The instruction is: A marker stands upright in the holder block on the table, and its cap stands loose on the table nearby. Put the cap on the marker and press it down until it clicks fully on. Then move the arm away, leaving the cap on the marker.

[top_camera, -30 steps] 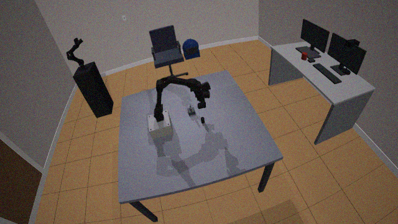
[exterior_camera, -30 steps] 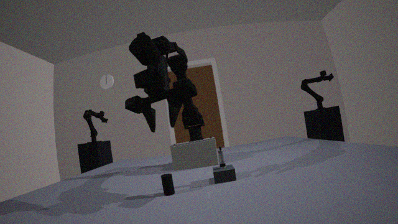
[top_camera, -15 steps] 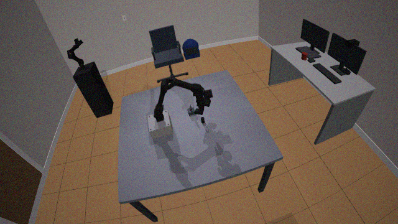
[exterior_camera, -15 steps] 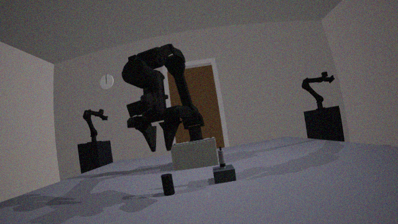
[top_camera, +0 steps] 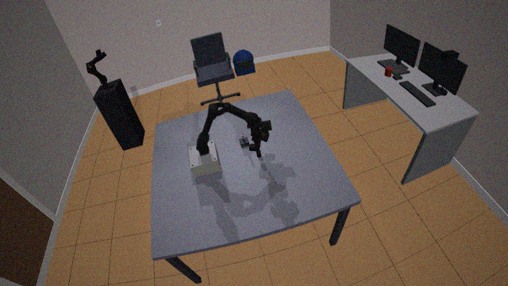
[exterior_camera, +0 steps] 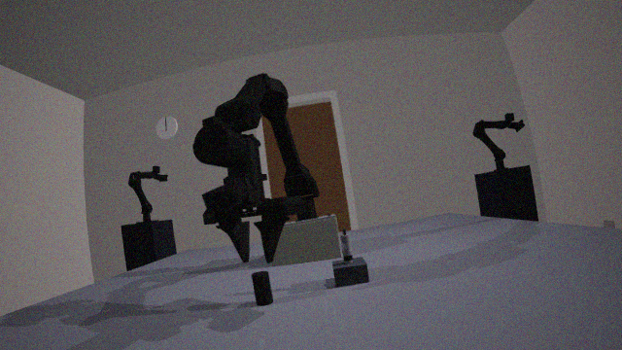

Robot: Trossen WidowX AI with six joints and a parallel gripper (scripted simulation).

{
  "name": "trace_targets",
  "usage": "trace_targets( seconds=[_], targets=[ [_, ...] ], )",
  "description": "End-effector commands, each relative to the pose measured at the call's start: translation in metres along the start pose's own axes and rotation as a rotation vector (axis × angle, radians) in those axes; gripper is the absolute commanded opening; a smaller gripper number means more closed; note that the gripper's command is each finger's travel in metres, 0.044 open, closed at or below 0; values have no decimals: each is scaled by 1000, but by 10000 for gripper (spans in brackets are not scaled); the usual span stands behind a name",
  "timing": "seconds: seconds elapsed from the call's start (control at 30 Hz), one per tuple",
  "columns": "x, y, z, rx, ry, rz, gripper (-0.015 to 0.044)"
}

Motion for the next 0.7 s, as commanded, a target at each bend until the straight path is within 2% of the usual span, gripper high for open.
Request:
trace_targets(
  seconds=[0.0,0.67],
  targets=[
    [7,1,-1,5,7,5,248],
    [40,1,-1,5,7,5,248]
  ],
)
Point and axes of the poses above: the point midway between the two fingers, 35 mm back from their tips, its own x axis out along the fingers, its own z axis across the jaws, y = z × x, the point moved 3 cm from there along -x, back along the fingers, and after that the axes turned 5 degrees about x, right-handed, at the moved point
